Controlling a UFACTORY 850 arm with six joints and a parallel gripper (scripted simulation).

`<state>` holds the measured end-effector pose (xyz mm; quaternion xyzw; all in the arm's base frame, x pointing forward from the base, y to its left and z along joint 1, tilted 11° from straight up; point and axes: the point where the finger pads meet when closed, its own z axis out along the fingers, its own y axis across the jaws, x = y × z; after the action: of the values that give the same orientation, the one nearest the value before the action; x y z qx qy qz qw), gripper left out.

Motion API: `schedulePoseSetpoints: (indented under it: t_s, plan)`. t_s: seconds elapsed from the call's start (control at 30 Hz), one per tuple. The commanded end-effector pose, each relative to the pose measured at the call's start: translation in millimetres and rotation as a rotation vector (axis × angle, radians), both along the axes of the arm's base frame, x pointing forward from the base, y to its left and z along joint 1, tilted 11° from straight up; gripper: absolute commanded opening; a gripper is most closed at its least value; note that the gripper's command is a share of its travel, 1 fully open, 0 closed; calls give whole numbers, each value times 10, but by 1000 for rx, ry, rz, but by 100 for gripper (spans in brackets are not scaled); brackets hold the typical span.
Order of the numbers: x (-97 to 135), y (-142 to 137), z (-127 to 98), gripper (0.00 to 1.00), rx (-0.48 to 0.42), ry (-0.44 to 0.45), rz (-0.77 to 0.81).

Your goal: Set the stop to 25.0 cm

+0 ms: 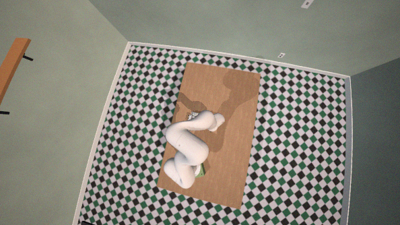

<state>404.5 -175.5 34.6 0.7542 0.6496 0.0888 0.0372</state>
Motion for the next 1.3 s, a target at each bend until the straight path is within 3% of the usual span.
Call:
schedulePoseSetpoints:
  t_s: [0.0,0.43,0.63,1.27]
  plan:
    - [64,-14,42,6,8,5,1]
    - [260,-45,65,6,8,5,1]
    - [470,-59,-105,6,8,5,1]
    - [464,-33,-373,6,8,5,1]
